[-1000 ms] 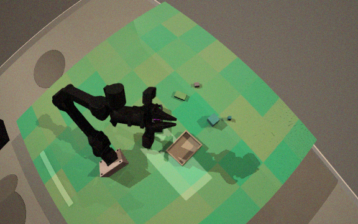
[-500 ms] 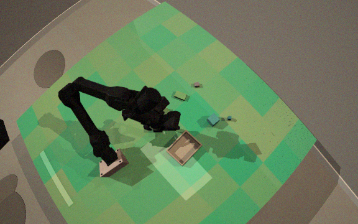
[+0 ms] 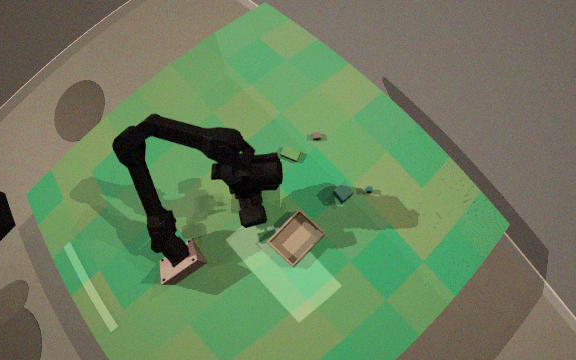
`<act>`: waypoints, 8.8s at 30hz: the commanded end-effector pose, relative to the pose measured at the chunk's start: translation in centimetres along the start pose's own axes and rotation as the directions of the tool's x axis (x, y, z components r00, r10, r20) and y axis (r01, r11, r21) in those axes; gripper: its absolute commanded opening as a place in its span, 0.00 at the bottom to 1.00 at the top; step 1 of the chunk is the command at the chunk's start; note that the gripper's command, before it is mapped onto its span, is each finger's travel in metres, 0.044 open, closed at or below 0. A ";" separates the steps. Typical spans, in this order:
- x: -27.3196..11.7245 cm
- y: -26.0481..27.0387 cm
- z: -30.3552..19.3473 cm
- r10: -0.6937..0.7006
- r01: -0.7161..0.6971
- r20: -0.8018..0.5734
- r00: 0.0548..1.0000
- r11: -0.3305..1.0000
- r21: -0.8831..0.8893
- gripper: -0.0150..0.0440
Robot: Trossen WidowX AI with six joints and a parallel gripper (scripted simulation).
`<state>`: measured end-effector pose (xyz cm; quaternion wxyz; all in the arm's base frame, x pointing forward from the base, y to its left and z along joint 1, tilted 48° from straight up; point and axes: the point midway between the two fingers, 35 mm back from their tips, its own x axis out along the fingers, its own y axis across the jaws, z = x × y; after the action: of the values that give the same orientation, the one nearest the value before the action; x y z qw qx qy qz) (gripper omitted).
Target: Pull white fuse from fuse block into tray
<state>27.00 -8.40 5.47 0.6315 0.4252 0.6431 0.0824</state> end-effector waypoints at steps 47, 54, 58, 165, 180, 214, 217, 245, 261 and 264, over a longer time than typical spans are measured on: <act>3.5 1.7 -1.0 0.066 -0.042 -0.100 0.993 0.974 0.224 0.36; 3.9 1.8 -1.0 0.066 -0.042 -0.100 0.993 0.974 0.224 0.36; 4.3 1.8 -1.1 0.066 -0.042 -0.100 0.993 0.974 0.224 0.36; -0.3 1.4 -0.6 0.064 -0.040 -0.100 0.993 0.974 0.225 0.25; -1.6 0.5 0.4 0.063 -0.039 -0.099 0.993 0.974 0.225 0.25; 0.0 -12.5 8.5 0.058 -0.036 -0.094 0.994 0.975 0.221 0.25; 0.3 -12.5 8.5 0.058 -0.036 -0.094 0.994 0.975 0.221 0.25; 3.7 -12.3 8.2 0.056 -0.034 -0.095 0.994 0.976 0.216 0.39; 0.0 -12.5 8.5 0.058 -0.036 -0.094 0.994 0.975 0.221 0.81; 0.0 -12.5 8.5 0.058 -0.036 -0.094 0.994 0.975 0.221 0.81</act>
<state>29.08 -19.60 -4.42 0.5459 0.5048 0.6672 0.0456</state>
